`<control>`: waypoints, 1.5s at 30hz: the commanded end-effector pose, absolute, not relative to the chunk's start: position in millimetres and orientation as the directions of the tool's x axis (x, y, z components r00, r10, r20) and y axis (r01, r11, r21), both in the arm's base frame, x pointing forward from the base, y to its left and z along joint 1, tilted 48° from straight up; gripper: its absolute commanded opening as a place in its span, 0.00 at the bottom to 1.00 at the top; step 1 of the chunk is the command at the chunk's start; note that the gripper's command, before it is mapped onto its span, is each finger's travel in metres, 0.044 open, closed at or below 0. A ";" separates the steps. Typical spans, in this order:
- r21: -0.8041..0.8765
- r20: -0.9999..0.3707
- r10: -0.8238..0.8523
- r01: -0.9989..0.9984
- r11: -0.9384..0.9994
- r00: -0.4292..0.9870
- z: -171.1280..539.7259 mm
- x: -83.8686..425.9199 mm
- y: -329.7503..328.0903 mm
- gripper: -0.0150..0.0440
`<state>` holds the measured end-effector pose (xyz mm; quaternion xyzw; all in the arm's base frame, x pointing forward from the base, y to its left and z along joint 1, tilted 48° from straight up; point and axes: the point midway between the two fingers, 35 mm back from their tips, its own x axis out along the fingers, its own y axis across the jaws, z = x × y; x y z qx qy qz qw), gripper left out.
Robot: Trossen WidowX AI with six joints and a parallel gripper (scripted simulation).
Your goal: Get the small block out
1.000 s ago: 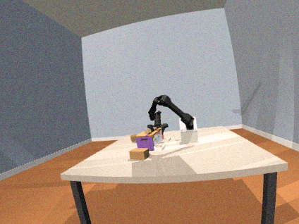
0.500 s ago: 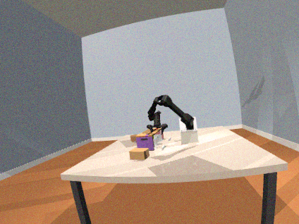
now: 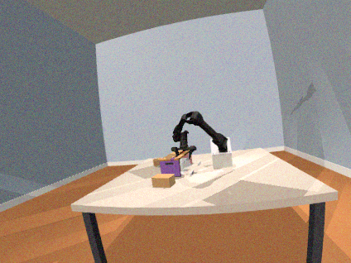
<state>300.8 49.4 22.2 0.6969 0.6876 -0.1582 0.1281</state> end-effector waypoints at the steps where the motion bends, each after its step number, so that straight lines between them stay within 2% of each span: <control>1: -0.044 -0.392 0.920 0.999 -0.018 -0.001 26.5 299.6 56.7 0.93; 45: -0.044 -0.392 0.920 0.999 -0.019 0.000 75.3 303.6 93.4 0.93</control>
